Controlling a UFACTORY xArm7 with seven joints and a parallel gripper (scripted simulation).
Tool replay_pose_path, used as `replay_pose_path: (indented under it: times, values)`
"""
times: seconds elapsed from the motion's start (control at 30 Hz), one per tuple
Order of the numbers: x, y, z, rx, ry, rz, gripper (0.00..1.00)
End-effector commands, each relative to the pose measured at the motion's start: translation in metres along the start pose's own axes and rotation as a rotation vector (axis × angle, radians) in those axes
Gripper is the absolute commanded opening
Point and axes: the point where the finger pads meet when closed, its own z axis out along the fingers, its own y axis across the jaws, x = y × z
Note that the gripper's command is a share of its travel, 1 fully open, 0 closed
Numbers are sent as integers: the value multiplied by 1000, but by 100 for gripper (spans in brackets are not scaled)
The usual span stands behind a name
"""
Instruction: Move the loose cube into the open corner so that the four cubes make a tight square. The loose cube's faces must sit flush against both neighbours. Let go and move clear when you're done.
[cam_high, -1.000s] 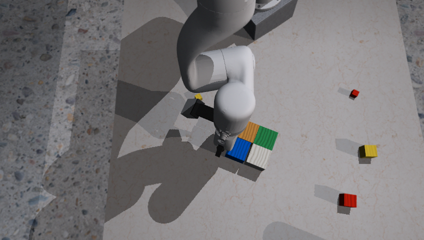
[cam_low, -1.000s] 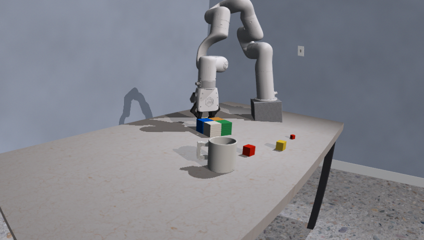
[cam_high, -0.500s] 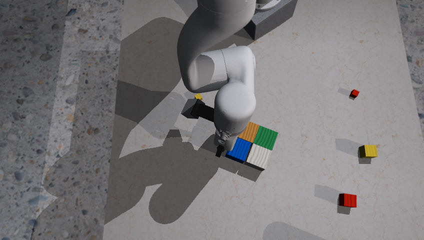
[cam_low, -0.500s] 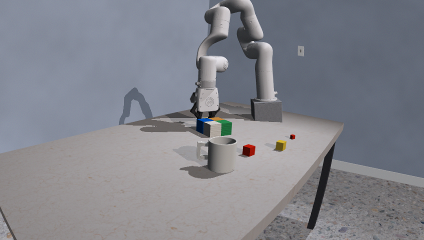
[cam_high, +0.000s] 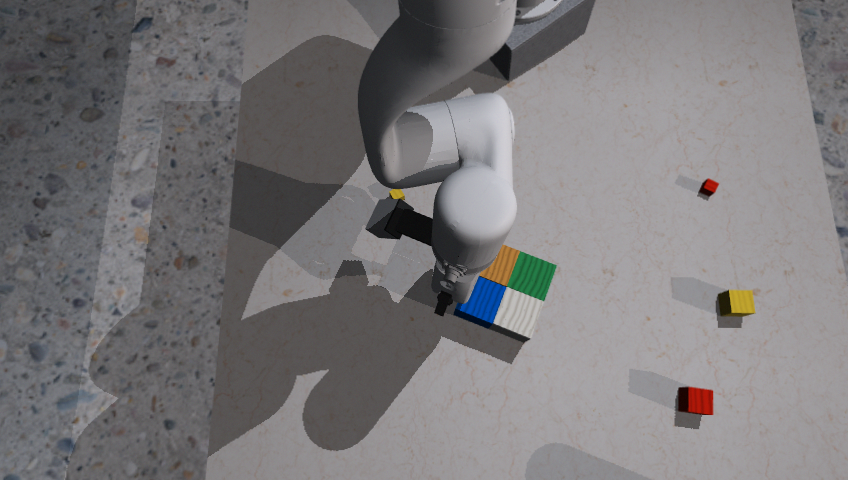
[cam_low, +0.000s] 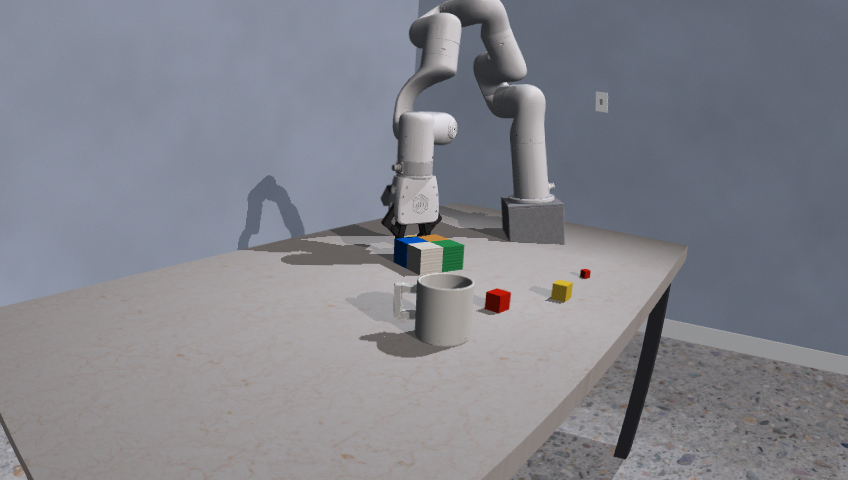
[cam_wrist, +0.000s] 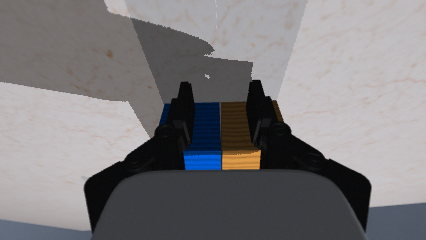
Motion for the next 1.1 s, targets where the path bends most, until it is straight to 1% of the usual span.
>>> replay_pose_path:
  times: [0.0, 0.67, 1.07]
  values:
    - [-1, -1, -1, 3, -1, 0, 50]
    - [0, -1, -1, 3, -1, 0, 50]
    - [9, -1, -1, 3, -1, 0, 50]
